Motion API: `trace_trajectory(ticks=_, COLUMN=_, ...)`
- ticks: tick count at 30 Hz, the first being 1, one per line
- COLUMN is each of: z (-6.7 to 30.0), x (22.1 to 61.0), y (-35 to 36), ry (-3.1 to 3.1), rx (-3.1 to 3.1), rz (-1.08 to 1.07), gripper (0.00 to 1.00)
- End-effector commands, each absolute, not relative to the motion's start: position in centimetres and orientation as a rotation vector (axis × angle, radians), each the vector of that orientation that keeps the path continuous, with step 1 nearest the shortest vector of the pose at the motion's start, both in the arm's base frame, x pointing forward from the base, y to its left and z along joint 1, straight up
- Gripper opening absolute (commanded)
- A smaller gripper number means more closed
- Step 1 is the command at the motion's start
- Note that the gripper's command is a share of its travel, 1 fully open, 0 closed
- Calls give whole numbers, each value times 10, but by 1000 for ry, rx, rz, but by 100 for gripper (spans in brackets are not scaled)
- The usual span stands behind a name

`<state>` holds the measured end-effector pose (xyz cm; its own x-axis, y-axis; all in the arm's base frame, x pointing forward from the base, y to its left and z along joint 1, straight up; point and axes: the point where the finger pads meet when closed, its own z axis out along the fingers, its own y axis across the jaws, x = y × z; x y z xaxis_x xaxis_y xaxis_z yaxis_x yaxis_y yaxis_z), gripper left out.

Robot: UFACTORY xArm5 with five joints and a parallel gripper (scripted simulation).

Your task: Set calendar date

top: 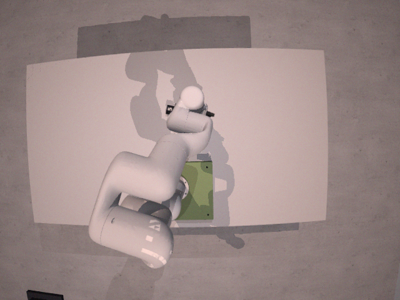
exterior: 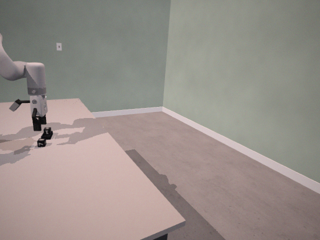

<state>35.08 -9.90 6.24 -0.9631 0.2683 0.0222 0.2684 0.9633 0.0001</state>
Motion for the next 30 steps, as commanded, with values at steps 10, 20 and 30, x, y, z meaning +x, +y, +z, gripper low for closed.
trace_trajectory(ticks=10, z=63, x=352, y=-99, ry=-3107, rx=-425, rz=-1, gripper=100)
trace_trajectory(ticks=20, z=66, x=350, y=-99, ry=-3107, rx=-428, rz=-1, gripper=100)
trace_trajectory(ticks=30, z=67, x=349, y=-99, ry=-3107, rx=-429, rz=-1, gripper=49)
